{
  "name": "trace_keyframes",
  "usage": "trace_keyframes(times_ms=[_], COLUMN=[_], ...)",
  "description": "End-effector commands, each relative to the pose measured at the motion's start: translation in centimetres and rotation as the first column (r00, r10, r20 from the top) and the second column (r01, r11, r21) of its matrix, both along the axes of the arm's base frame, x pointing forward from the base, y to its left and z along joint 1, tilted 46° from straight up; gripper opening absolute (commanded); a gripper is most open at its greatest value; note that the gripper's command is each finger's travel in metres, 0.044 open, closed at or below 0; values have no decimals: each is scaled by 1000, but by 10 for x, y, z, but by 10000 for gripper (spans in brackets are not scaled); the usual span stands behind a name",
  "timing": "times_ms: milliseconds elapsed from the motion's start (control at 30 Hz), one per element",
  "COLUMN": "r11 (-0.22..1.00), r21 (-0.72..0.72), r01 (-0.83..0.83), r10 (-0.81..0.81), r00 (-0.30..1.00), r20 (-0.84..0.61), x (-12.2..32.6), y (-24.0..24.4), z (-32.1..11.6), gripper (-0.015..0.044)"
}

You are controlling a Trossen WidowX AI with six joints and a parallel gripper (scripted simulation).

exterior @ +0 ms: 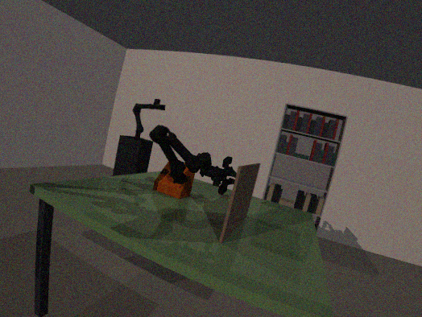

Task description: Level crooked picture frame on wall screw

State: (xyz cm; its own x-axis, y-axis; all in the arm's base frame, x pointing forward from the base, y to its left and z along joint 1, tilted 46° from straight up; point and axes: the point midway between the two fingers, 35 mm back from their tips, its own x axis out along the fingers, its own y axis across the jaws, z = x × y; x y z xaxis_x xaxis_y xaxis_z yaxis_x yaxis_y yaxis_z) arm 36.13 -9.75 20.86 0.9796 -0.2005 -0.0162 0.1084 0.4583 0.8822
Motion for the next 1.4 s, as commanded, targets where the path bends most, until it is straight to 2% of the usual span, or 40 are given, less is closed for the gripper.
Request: trace_keyframes(times_ms=[0, 500, 1367], r11=[1000, 1000, 988], r21=[-5, -5, -153], r01=[-16, -2, -5], r10=[16, 2, 0], r00=[1000, 1000, 1000], r20=[10, -3, -31], x=[1, 0, 0], y=[3, -1, 0], z=[2, -2, -4], gripper=[0, 0, 0])
